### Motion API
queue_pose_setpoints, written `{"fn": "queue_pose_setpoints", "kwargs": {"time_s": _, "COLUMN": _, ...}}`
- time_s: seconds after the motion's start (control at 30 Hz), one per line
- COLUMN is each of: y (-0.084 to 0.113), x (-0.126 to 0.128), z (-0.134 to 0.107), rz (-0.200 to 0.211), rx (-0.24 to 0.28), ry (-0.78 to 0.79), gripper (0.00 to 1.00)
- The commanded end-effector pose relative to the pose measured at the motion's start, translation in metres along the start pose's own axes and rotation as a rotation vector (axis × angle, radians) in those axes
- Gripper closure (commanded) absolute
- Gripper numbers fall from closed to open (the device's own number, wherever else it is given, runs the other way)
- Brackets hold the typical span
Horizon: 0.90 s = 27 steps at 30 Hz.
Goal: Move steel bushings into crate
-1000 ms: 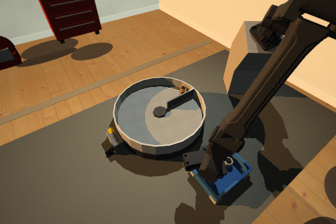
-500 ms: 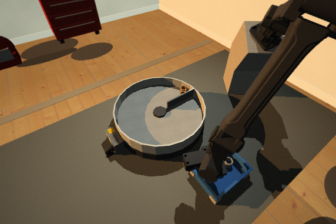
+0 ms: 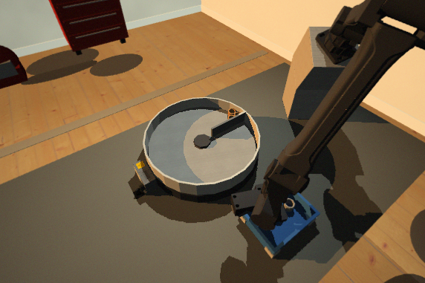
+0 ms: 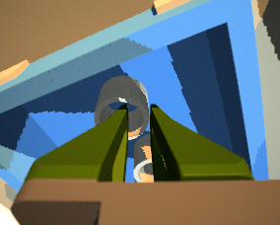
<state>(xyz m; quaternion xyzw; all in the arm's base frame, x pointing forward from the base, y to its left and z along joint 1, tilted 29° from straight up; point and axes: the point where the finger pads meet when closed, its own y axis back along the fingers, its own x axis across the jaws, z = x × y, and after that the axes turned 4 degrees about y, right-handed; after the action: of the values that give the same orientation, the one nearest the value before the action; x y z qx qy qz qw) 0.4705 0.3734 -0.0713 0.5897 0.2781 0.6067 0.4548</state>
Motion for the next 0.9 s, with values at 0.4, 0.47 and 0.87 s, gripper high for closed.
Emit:
{"fn": "queue_pose_setpoints", "kwargs": {"time_s": 0.4, "y": -0.003, "x": 0.012, "z": 0.005, "rz": 0.015, "rx": -0.014, "ry": 0.003, "gripper": 0.86}}
{"fn": "queue_pose_setpoints", "kwargs": {"time_s": 0.47, "y": -0.003, "x": 0.012, "z": 0.005, "rz": 0.015, "rx": -0.014, "ry": 0.003, "gripper": 0.86}}
{"fn": "queue_pose_setpoints", "kwargs": {"time_s": 0.87, "y": 0.015, "x": 0.014, "z": 0.008, "rz": 0.019, "rx": -0.020, "ry": 0.003, "gripper": 0.86}}
